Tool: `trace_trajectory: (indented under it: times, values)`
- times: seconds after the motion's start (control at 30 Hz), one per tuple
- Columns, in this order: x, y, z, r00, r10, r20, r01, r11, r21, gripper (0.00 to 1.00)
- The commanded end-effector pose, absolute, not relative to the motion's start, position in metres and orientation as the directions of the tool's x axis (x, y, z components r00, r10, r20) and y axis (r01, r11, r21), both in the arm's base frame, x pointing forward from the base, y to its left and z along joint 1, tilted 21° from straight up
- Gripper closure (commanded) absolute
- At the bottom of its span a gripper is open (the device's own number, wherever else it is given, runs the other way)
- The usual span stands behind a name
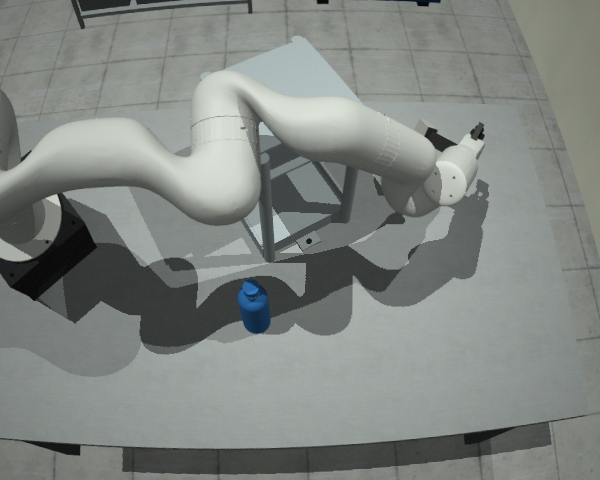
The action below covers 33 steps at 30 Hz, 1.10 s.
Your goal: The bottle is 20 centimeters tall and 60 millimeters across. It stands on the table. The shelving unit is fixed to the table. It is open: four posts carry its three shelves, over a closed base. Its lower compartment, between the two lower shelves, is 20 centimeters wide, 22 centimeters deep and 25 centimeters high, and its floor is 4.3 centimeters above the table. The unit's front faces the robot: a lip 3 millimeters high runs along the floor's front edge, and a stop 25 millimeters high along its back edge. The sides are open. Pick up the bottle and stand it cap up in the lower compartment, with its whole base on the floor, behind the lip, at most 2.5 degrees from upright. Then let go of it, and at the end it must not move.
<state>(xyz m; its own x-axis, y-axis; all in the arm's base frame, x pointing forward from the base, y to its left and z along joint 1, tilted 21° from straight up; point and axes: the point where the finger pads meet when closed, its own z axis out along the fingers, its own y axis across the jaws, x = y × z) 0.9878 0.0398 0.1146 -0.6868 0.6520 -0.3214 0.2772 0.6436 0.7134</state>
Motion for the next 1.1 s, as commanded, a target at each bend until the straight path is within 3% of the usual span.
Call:
trace_trajectory:
  times: [0.0,0.57,0.7,1.07]
  values:
    - [0.988,0.040,0.117,-0.686,0.652,-0.323,0.275,0.644,0.714,0.00]
    - [0.988,0.041,0.118,-0.686,0.652,-0.323,0.275,0.644,0.714,0.00]
    - [0.985,0.063,0.186,-0.689,0.650,-0.321,0.275,0.645,0.713,0.00]
    - [0.964,0.098,0.295,-0.689,0.650,-0.321,0.275,0.645,0.713,0.00]
